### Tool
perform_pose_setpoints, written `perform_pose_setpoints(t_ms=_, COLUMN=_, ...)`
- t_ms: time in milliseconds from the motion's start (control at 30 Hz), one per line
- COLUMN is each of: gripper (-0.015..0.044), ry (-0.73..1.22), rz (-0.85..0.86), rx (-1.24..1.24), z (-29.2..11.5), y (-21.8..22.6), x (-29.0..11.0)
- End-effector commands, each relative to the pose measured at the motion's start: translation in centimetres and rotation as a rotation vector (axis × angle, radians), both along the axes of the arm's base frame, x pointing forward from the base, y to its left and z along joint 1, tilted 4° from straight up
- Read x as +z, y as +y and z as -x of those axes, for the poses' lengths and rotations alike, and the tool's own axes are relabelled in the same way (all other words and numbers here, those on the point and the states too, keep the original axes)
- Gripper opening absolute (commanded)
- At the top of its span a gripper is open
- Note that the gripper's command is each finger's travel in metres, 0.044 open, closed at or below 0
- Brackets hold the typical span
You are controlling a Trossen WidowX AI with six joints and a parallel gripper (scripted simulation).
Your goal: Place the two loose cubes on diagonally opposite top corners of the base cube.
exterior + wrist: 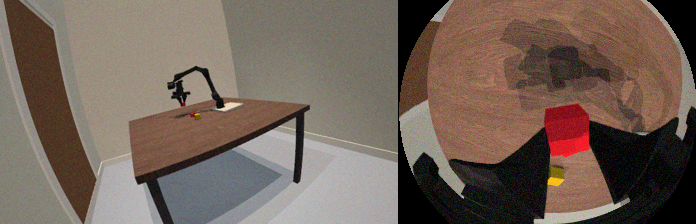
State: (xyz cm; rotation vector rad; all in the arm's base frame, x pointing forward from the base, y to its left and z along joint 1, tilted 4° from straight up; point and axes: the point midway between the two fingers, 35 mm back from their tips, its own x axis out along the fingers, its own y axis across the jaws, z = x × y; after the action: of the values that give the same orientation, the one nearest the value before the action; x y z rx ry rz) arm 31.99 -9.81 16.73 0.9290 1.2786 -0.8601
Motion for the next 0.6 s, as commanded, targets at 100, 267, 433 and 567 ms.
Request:
perform_pose_setpoints(t_ms=100, gripper=0.0105, ry=-0.006, rz=0.008, rx=0.035, z=0.1, y=0.5, x=0.8)
perform_pose_setpoints(t_ms=267, gripper=0.0105, ry=-0.003, rz=0.019, rx=0.166, z=0.0, y=2.1, x=0.5)
perform_pose_setpoints(t_ms=433, gripper=0.0105, ry=0.0, rz=0.031, rx=0.298, z=0.0, y=3.7, x=0.2)
perform_pose_setpoints(t_ms=567, gripper=0.0105, ry=0.002, rz=0.04, rx=0.403, z=0.1, y=5.0, x=-0.1)
